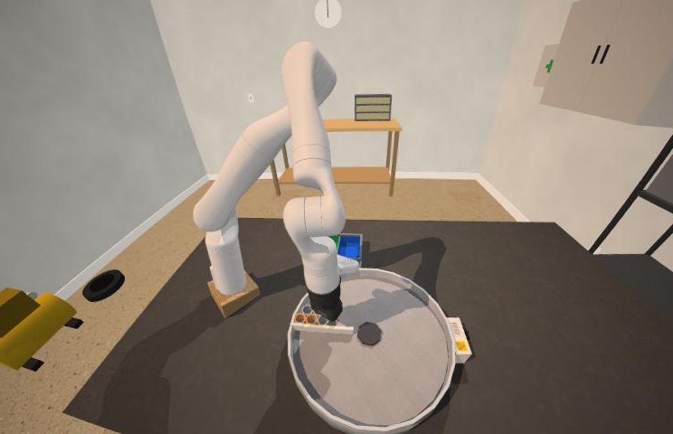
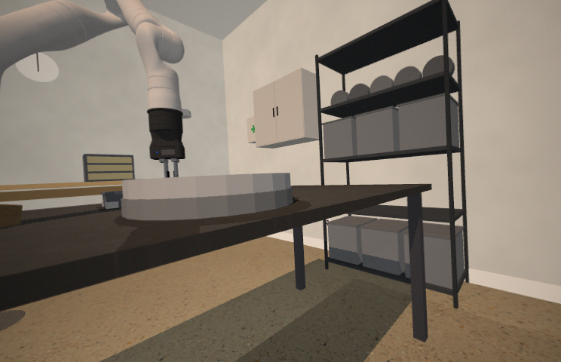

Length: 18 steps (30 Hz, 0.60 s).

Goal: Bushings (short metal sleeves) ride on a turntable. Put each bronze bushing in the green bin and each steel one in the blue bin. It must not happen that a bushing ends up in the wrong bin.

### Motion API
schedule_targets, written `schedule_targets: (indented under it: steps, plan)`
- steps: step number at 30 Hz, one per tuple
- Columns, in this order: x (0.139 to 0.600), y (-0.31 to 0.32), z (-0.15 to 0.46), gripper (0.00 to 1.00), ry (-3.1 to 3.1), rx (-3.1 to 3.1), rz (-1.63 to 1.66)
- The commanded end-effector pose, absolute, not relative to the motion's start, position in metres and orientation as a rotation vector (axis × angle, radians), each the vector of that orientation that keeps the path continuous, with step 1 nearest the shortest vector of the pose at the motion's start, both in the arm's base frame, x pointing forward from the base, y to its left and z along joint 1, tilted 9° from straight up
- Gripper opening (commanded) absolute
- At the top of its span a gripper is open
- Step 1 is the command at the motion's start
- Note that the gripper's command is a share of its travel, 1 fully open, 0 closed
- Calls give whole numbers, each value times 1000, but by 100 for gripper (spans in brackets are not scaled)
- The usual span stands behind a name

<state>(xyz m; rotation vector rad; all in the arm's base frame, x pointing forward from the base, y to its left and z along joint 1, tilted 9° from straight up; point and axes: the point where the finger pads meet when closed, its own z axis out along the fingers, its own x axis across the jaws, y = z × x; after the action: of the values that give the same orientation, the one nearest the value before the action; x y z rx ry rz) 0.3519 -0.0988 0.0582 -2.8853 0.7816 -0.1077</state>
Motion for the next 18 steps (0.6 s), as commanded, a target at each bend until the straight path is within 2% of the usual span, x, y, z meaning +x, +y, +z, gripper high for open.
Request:
schedule_targets:
  steps: [1, 16, 17, 18]
  plan:
    - [351, -100, 56, 40, 786, -2886, -105]
    - [352, -99, 51, 40, 787, -2886, -105]
    - [352, -99, 51, 0, 786, -2886, -106]
    - [352, -99, 51, 0, 786, -2886, -106]
